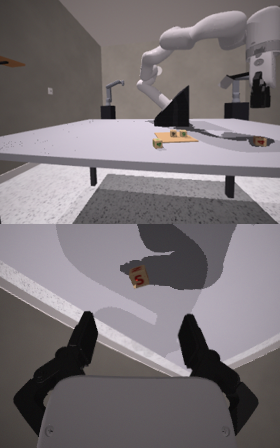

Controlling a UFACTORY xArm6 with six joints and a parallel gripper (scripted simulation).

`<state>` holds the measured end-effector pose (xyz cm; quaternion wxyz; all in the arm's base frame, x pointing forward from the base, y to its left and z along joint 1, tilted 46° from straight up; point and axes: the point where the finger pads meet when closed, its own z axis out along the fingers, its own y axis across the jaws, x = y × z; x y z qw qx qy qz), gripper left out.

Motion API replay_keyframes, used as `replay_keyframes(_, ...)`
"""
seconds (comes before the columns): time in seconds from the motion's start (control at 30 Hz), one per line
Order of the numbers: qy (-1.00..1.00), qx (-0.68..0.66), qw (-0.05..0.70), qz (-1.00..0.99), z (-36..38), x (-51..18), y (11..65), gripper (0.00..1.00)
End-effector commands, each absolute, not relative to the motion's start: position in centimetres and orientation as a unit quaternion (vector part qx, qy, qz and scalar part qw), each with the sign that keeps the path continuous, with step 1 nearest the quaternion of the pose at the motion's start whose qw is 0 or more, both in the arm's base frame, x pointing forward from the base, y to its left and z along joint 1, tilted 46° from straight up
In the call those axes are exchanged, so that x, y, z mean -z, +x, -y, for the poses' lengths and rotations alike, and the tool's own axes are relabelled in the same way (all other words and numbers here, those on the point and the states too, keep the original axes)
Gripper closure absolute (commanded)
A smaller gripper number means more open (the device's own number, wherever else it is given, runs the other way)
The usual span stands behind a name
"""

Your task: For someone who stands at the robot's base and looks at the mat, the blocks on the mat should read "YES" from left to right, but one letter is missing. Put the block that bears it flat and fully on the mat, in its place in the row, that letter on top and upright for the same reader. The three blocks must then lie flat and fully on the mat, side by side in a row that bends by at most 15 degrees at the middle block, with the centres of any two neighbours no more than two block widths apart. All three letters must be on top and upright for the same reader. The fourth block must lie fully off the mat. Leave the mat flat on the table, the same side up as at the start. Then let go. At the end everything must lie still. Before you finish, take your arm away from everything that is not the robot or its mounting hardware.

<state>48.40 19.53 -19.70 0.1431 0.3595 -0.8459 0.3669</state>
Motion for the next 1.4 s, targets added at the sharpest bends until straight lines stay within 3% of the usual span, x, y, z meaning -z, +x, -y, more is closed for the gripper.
replay_keyframes(0.0,0.417,-0.355,0.168,0.82,-19.6,19.7,48.5,0.0)
replay_keyframes(1.37,0.787,-0.212,0.33,0.476,-18.4,20.9,48.6,0.0)
